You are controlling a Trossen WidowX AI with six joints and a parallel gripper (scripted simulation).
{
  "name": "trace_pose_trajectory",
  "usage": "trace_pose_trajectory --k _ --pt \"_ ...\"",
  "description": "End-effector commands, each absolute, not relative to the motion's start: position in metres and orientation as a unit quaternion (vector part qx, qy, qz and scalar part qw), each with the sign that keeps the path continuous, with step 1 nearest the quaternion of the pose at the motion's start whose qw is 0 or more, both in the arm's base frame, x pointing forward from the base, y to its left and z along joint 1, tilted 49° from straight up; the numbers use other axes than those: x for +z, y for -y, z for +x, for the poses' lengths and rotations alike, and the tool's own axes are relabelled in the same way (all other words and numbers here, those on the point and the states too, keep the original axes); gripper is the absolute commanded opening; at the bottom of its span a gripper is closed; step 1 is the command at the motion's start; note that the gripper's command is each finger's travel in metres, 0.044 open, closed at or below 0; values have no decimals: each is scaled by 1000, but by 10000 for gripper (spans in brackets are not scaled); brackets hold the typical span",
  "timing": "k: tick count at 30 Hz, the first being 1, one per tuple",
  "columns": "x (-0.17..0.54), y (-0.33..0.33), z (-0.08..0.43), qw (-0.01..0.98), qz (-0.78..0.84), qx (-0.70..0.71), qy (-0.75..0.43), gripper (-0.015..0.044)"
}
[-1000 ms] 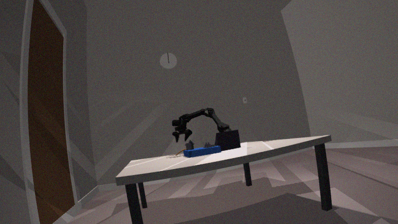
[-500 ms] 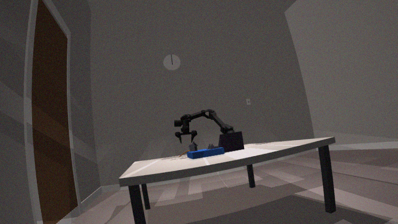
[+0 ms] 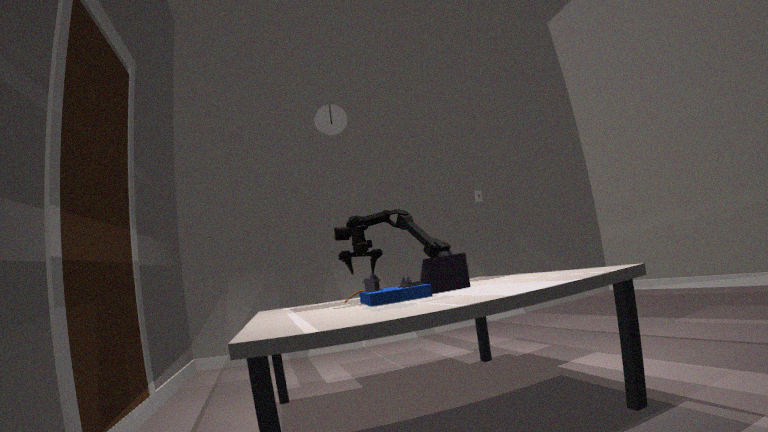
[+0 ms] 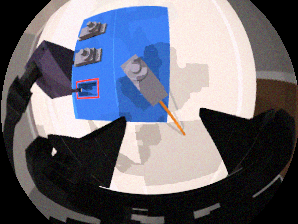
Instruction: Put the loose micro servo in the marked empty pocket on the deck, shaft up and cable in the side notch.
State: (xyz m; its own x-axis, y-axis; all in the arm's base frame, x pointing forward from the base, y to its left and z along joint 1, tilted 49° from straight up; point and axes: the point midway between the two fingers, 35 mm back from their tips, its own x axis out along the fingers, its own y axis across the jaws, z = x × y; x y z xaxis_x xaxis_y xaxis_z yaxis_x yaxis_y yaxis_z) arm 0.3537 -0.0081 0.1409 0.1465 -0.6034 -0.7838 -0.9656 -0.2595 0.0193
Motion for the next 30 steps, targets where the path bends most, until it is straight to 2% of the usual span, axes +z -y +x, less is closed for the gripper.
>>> trace_pose_trajectory --k 1,15,30 --pt "134 1 350 199 -724 376 -543 440" --pt "119 -25 338 5 -746 442 -498 440" --pt "102 -5 341 3 -746 442 -498 440"
